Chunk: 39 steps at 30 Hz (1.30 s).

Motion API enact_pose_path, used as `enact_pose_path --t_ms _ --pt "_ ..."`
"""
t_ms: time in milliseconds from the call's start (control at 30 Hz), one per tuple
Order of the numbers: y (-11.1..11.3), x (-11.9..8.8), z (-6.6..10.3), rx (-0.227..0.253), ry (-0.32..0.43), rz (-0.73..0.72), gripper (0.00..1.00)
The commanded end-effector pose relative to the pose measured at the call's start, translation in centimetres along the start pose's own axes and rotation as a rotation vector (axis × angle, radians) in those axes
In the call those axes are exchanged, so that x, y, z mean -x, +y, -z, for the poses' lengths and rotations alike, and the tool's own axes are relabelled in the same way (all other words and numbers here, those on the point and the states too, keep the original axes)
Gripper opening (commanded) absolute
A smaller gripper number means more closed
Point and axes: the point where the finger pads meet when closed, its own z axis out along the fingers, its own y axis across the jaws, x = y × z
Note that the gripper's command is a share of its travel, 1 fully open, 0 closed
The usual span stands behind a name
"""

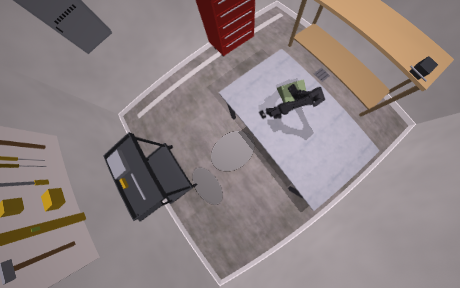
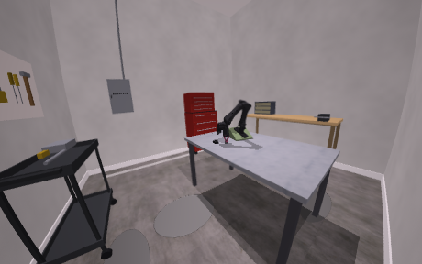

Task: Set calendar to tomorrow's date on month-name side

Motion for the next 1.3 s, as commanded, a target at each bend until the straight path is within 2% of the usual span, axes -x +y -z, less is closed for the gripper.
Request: enact_pose_path --t_ms 0,1267 --pt "0.1 0.21 0.14 0.003 -0.009 0.002 0.26" --pt "0.11 0.21 -0.25 0.003 -0.009 0.002 0.26"
